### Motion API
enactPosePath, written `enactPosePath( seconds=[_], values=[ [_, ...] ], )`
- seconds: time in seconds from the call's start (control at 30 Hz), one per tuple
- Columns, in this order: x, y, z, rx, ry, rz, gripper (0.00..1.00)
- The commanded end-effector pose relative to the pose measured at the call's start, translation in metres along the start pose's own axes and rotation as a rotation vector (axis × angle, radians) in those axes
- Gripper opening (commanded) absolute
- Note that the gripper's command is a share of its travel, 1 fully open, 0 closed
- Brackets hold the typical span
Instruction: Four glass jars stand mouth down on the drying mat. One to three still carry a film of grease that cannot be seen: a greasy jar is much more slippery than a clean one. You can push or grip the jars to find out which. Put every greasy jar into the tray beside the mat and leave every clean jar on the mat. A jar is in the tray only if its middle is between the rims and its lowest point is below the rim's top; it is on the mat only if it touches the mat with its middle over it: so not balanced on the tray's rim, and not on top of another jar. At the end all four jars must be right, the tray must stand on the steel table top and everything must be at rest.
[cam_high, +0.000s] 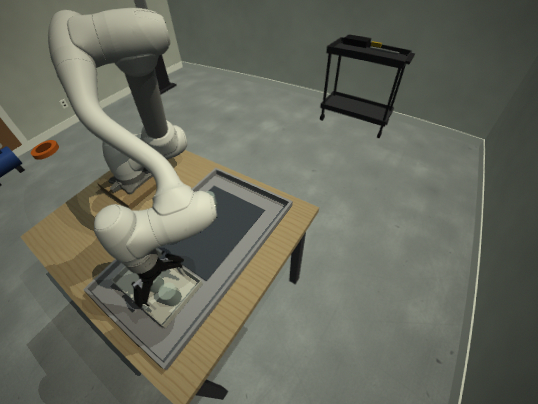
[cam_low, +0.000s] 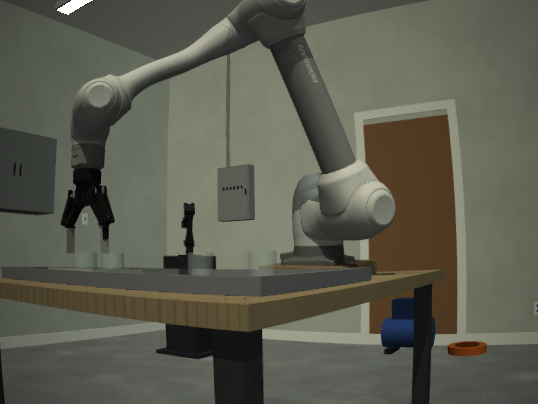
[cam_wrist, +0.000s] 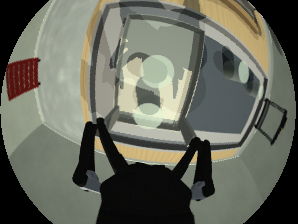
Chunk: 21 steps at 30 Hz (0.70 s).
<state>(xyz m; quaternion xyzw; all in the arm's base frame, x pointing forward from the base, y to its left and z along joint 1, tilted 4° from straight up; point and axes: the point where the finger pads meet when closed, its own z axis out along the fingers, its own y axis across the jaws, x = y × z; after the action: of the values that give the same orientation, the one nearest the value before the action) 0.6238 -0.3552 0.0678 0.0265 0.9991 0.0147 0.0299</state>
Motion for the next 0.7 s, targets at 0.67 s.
enactPosePath(
  seconds=[0.67],
  values=[
    [0.0, 0.0, -0.079, 0.0, 0.0, 0.0, 1.0]
  ],
)
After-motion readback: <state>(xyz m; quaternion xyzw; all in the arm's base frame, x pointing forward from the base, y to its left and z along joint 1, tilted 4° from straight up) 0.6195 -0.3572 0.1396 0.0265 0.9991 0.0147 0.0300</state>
